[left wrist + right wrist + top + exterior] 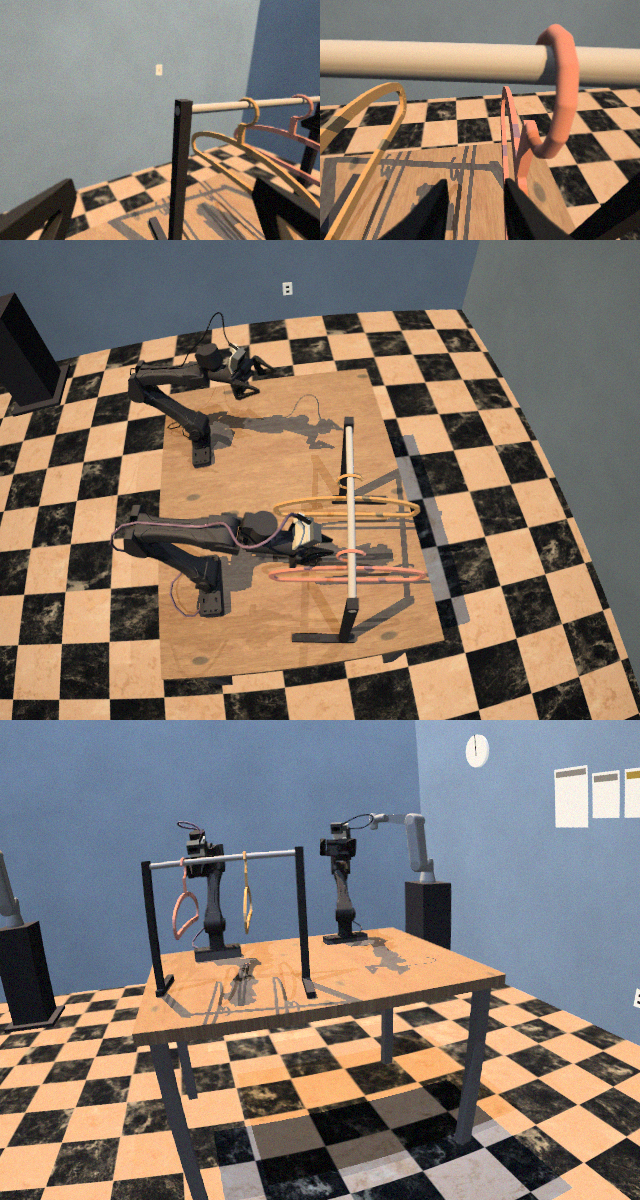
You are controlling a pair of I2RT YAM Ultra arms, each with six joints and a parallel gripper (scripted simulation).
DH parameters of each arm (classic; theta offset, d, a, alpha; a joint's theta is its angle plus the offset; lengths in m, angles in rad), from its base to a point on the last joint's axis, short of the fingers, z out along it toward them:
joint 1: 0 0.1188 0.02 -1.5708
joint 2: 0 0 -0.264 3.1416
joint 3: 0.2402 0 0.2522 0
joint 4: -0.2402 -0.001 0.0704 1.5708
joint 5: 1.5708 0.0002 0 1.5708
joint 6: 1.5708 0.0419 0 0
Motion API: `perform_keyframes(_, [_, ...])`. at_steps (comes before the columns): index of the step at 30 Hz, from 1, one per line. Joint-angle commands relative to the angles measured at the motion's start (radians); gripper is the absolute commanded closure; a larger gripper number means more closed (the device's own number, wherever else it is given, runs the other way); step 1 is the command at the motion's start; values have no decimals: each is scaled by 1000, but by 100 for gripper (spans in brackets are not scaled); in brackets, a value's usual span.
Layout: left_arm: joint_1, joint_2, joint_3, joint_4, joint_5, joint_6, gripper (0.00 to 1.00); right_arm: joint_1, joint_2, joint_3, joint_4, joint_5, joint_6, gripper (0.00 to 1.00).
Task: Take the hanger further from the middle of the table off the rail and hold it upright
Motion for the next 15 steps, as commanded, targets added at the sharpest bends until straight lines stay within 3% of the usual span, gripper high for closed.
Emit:
perform_keyframes(1, [-107,-6,-37,95,38,-22,0,-44,13,57,-74,-36,-13,69])
perform_keyframes(7, [-320,40,-73,219,65,-27,0,-112,20,80,-99,-45,-14,69])
perform_keyframes(15, [-423,104,-62,292,76,-26,0,-116,21,83,-87,-46,-15,69])
